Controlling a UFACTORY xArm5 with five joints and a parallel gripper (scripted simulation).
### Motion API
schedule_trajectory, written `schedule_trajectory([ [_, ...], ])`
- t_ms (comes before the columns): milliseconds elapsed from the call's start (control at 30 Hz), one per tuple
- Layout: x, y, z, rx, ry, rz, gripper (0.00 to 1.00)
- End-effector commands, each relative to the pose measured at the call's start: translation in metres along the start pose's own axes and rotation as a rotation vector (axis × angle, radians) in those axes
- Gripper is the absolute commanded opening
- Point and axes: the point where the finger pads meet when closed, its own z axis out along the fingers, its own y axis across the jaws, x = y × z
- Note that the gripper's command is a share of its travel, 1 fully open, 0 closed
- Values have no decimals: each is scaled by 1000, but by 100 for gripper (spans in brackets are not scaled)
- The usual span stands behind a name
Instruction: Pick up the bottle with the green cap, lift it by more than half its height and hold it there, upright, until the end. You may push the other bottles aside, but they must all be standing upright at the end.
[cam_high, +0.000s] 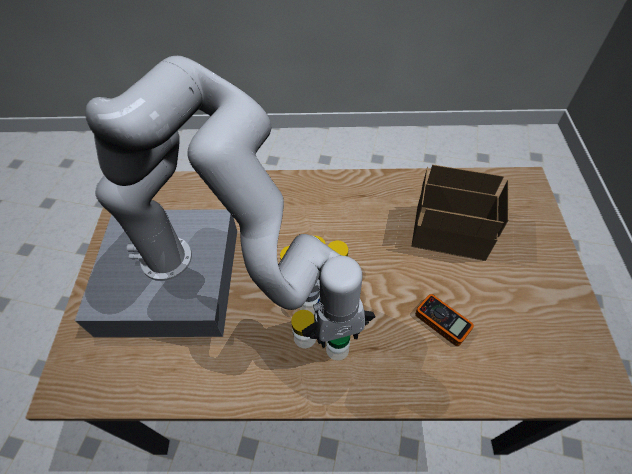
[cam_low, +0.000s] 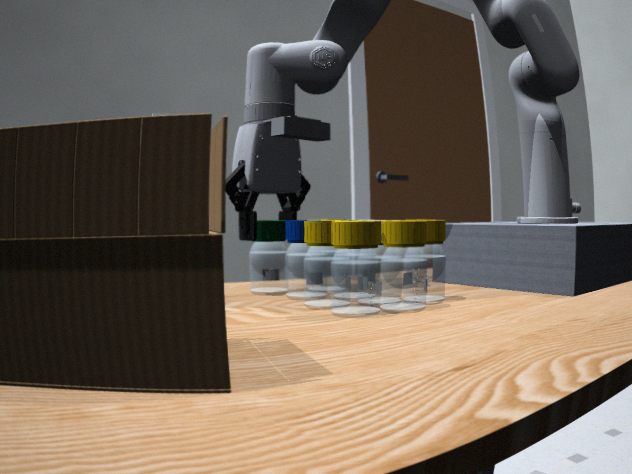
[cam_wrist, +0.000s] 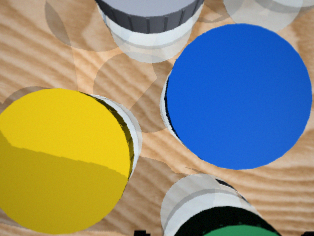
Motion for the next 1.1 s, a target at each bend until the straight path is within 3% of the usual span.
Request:
schedule_trajectory([
  [0,-1,1,-1,5,-11,0,79],
  [67,-1,1,-1,5,-11,0,79],
  [100,-1,1,-1,-3,-2,0,0],
  [1067,-1,1,-1,-3,-2,0,0],
])
